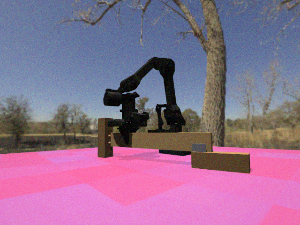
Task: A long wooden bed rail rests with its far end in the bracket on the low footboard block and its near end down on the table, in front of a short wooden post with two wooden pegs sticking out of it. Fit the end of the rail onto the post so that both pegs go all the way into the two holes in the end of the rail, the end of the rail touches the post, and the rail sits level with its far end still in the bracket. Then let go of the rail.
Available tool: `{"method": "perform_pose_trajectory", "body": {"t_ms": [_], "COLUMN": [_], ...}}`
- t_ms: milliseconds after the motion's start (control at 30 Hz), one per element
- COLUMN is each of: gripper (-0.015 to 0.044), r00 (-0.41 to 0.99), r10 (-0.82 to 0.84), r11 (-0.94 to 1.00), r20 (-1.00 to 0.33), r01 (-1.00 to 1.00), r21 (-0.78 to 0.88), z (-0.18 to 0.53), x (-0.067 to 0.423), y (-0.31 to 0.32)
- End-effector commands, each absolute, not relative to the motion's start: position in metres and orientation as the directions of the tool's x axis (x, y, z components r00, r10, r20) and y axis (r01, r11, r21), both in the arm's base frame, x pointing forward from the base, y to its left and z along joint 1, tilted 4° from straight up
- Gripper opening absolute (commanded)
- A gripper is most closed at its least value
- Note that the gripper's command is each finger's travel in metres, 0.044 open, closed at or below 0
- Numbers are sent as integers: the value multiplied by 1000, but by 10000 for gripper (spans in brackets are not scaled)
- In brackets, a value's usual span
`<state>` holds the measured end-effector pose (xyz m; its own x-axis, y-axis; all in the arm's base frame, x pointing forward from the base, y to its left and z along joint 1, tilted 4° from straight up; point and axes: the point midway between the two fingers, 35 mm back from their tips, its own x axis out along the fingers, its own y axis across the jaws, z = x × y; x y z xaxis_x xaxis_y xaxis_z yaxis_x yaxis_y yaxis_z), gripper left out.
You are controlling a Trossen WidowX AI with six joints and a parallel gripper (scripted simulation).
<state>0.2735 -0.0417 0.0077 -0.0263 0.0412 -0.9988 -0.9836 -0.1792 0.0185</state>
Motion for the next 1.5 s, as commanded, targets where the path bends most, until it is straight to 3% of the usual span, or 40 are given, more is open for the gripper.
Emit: {"method": "perform_pose_trajectory", "body": {"t_ms": [0,1467], "gripper": [0,0], "r00": [-18,-18], "r10": [39,38], "r11": [-183,-183], "r20": [-999,-999], "r01": [-983,-983], "r21": [10,10], "z": [10,9], "x": [277,279], "y": [-44,-55]}}
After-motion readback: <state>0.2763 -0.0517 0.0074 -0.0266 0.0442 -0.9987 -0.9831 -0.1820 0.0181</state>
